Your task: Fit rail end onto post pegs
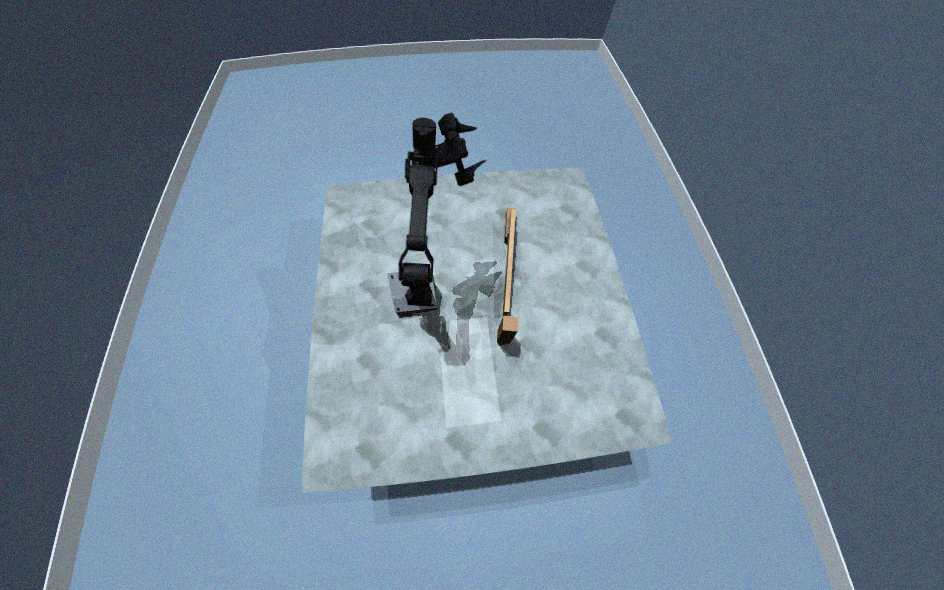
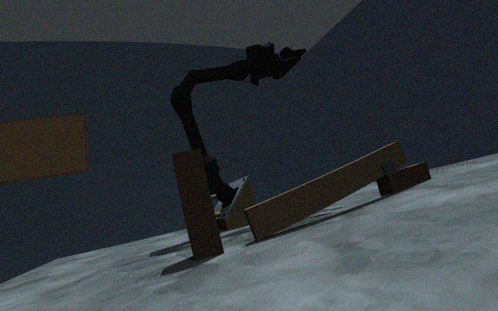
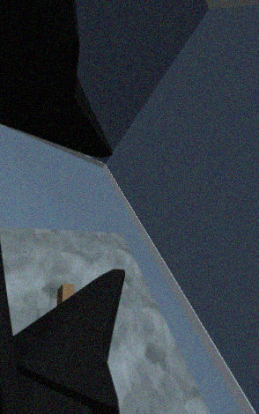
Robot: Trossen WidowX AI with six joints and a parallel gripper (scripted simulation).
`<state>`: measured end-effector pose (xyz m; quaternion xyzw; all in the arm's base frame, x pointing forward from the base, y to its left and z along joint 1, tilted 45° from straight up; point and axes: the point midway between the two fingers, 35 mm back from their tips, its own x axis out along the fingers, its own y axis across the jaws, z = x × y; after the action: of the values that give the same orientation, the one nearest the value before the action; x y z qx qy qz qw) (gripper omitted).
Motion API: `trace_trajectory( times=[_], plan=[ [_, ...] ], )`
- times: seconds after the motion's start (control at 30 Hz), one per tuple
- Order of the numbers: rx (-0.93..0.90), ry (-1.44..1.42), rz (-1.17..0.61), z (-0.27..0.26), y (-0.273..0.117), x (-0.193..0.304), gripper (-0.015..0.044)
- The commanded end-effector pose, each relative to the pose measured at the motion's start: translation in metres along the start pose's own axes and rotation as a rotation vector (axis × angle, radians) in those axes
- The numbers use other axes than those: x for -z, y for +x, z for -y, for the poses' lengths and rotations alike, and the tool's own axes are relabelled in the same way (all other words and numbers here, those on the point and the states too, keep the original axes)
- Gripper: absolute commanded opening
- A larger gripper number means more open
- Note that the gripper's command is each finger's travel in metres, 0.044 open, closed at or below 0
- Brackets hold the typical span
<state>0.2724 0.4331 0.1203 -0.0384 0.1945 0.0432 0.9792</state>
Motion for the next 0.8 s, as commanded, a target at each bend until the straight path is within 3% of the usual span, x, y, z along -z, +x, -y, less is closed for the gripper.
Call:
trace_trajectory(
  times=[0.0, 0.23, 0.43, 0.6, 0.77],
  plan=[
    [0.125, -0.269, -0.117, 0.056, 0.047, 0.007, 0.0440],
    [0.268, -0.659, -0.391, 0.160, 0.100, 0.020, 0.0440],
    [0.293, -0.950, -0.713, 0.257, 0.117, 0.038, 0.0440],
    [0.215, -1.148, -1.031, 0.339, 0.109, 0.059, 0.0440],
    [0.010, -1.282, -1.372, 0.415, 0.087, 0.081, 0.0440]
  ],
)
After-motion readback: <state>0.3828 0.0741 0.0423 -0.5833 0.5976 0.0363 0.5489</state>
